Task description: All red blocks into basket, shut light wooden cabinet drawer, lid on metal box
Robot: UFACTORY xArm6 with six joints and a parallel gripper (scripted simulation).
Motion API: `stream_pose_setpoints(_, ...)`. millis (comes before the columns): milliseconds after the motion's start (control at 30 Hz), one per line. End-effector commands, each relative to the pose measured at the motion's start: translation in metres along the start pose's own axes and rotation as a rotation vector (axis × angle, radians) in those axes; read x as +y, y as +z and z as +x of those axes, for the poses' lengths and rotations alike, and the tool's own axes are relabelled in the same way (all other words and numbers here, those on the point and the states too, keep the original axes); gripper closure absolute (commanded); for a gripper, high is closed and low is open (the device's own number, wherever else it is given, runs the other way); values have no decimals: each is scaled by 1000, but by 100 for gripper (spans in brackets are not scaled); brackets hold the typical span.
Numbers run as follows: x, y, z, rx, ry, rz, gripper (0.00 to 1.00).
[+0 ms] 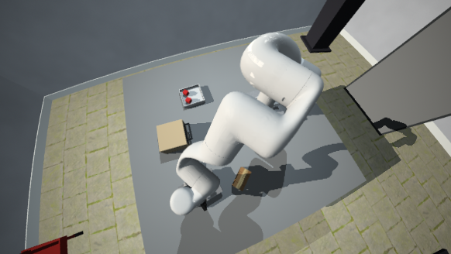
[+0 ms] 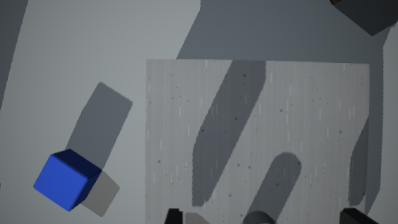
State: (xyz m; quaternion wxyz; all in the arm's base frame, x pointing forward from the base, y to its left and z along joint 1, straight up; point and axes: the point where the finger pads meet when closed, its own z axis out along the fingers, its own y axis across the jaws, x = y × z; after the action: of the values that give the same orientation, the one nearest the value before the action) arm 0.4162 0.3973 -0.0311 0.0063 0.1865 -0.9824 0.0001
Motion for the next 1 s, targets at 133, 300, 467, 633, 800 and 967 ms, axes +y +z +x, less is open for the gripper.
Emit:
stream_pose_setpoints(133,1,-4,-2,-5,0,-2,0)
stream_pose_setpoints(300,1,-10,-2,-5,0,-2,0)
stream_pose_setpoints(467,1,-20,-2,-5,0,-2,0)
stream_pose_setpoints(633,1,-28,-2,-5,0,-2,0)
stream_pose_setpoints(800,1,-44,-2,-5,0,-2,0)
stream_pose_setpoints(967,1,-62,-1,-5,0,-2,0)
